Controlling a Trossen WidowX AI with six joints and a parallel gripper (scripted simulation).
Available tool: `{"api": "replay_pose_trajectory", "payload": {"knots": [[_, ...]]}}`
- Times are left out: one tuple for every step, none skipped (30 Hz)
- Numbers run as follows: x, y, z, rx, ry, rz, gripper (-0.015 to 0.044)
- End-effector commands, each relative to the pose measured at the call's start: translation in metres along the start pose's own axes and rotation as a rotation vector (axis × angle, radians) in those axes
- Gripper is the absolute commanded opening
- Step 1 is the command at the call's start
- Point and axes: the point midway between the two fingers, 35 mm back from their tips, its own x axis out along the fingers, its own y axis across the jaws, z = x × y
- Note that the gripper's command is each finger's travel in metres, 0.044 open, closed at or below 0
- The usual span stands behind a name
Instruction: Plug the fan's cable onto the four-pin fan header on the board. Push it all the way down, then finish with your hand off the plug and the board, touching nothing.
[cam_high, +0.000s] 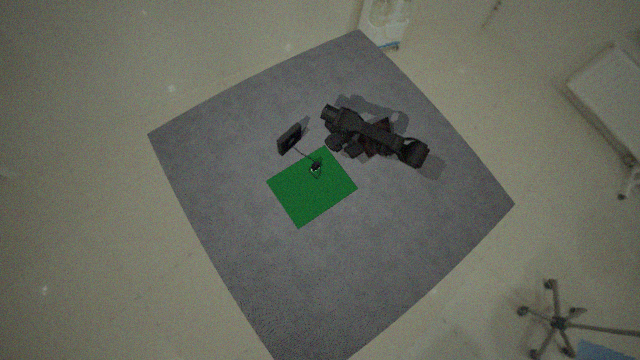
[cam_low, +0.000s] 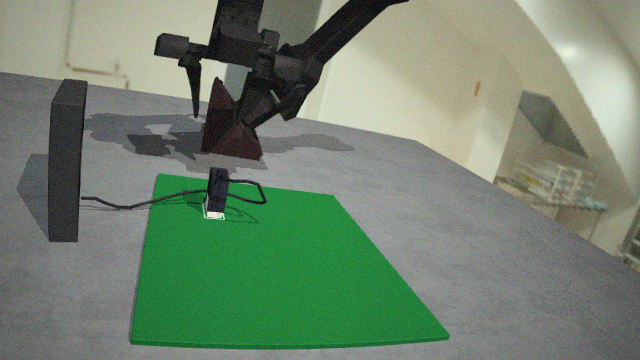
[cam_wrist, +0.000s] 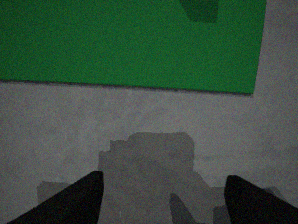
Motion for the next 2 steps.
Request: {"api": "replay_pose_trajectory", "payload": {"knots": [[0.0004, -0.0002, -0.0012, -0.005, 0.003, -0.002, 0.0260], [0.0004, -0.0002, -0.0012, -0.005, 0.003, -0.002, 0.0260]]}}
